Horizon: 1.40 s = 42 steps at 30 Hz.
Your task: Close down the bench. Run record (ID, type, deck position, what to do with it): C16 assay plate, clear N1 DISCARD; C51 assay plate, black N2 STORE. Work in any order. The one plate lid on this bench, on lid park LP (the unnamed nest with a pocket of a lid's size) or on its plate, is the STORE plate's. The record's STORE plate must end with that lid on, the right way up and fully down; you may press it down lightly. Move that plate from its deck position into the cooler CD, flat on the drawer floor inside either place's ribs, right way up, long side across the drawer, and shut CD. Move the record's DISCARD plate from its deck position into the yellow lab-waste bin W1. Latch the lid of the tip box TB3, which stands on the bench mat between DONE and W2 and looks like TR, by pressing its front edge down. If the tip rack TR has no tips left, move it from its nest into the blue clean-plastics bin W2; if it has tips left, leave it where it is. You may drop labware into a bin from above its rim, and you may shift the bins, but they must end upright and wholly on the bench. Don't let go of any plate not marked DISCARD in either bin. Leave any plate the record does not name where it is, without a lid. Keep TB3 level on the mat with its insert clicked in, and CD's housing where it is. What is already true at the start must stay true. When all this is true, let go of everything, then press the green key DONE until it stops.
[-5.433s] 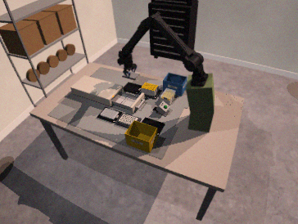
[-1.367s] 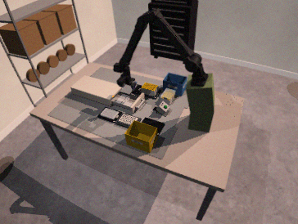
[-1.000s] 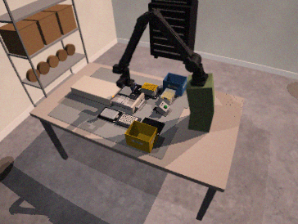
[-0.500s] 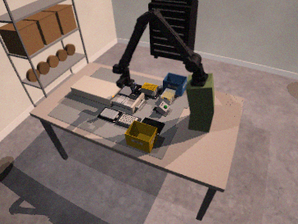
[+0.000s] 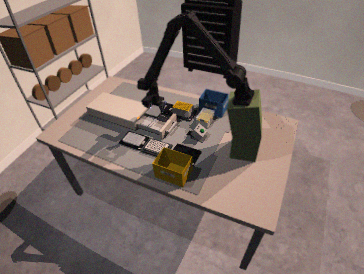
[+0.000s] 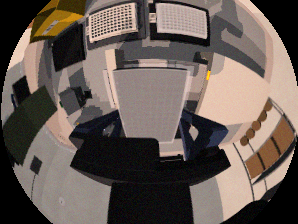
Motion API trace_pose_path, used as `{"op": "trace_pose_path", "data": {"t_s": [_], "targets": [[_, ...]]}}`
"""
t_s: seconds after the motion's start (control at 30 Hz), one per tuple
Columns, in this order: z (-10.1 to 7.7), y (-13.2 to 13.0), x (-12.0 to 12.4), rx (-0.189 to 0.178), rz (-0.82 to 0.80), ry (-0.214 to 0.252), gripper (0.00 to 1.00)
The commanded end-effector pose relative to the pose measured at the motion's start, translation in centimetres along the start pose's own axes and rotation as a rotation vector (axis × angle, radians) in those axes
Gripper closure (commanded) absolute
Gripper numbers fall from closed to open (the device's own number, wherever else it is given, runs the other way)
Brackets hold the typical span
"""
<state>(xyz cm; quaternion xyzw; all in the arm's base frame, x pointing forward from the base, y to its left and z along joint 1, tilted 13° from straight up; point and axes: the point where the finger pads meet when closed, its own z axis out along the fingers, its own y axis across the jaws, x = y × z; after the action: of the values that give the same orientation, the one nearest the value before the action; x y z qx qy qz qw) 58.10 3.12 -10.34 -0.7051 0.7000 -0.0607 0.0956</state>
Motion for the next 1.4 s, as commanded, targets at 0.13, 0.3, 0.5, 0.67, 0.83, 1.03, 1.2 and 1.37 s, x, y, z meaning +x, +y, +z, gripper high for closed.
{"op": "trace_pose_path", "data": {"t_s": [0.13,0.3,0.5,0.67,0.83,1.03,1.2,1.37], "targets": [[-0.2,-2.0,0.9,0.030,0.007,0.002,1.00],[0.4,-2.2,0.9,0.041,0.007,0.001,1.00],[0.2,-2.8,0.8,0.057,0.007,0.001,1.00],[1.7,-2.3,0.9,0.041,0.009,0.001,1.00],[1.8,-2.6,0.7,0.050,0.009,0.000,1.00],[3.1,-2.2,0.6,0.039,0.009,0.000,1.00],[3.6,-2.3,0.4,0.039,0.009,0.000,1.00],[4.5,-1.4,0.3,0.024,0.009,0.000,1.00]]}}
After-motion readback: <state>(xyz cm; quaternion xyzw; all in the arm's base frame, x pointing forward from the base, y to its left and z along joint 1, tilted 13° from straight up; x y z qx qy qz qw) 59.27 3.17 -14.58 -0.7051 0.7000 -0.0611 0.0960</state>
